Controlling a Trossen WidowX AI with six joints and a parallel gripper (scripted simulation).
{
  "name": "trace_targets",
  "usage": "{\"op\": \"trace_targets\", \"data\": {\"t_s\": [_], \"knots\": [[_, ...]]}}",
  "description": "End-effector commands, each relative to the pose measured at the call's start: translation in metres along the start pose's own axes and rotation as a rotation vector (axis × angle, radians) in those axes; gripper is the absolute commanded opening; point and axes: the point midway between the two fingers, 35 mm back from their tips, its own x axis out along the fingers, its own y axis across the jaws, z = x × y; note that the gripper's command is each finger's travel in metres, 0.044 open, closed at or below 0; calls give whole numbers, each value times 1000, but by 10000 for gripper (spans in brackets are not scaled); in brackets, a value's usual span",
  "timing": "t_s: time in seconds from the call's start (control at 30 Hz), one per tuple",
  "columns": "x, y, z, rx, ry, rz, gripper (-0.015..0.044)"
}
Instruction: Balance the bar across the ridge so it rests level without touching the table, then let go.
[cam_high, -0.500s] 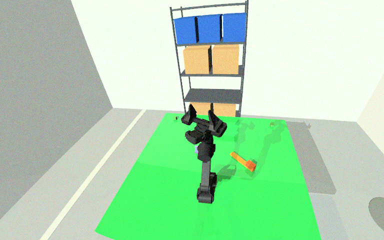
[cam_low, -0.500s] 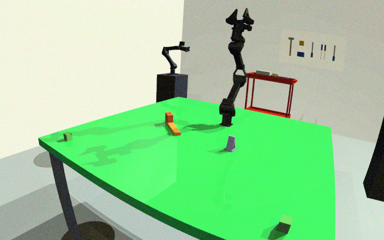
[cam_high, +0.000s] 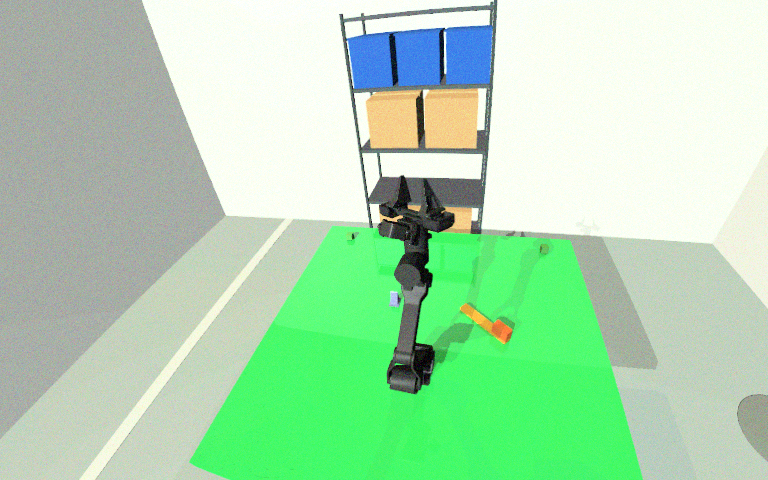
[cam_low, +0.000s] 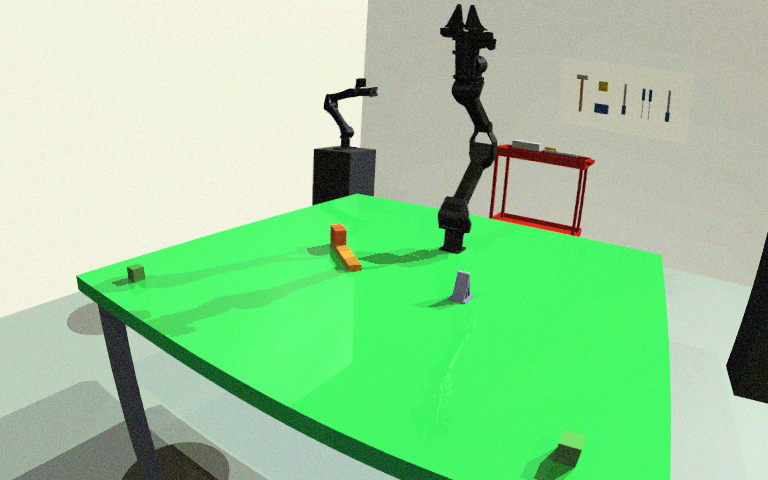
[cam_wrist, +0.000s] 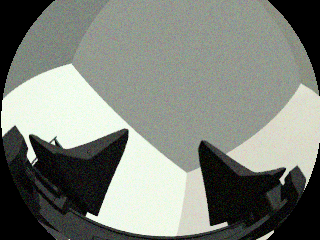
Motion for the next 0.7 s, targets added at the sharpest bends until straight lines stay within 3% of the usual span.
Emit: {"op": "trace_targets", "data": {"t_s": [0.0, 0.23, 0.67], "knots": [[1, 15, -33, -59, 106, 34, 315], [-2, 30, -69, -93, 212, 83, 315], [-30, 66, -193, -245, 581, 253, 315]]}}
